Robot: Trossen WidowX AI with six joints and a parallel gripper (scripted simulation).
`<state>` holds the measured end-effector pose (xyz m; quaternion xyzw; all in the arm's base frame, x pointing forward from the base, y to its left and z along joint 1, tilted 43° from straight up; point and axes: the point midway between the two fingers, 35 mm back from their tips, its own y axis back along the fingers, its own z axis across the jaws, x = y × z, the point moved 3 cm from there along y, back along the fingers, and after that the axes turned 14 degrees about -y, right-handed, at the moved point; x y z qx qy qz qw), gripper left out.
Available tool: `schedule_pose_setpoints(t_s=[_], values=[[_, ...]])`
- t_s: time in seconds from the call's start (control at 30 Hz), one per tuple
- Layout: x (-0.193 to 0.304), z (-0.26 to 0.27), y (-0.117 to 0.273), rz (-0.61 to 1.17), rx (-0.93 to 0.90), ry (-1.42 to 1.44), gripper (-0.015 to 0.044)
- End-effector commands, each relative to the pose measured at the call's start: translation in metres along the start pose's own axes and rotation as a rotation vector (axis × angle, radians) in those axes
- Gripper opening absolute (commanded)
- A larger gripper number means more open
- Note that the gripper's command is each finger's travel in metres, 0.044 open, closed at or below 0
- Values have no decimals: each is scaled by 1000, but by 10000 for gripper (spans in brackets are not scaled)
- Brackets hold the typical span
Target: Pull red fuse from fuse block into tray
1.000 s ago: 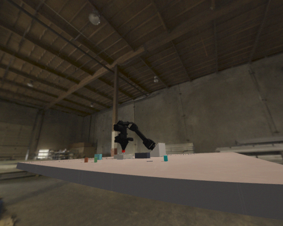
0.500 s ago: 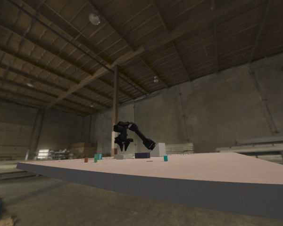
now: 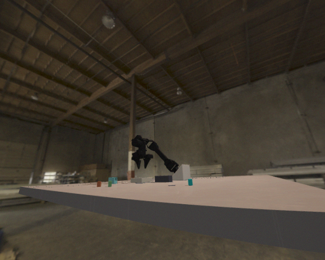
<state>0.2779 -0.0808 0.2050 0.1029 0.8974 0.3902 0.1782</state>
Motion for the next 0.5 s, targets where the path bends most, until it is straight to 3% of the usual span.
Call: schedule_pose_setpoints(t_s=[0.0,0.47], values=[[0,0,0,4,3,-5,330],[0,0,0,1,1,-1,330]])
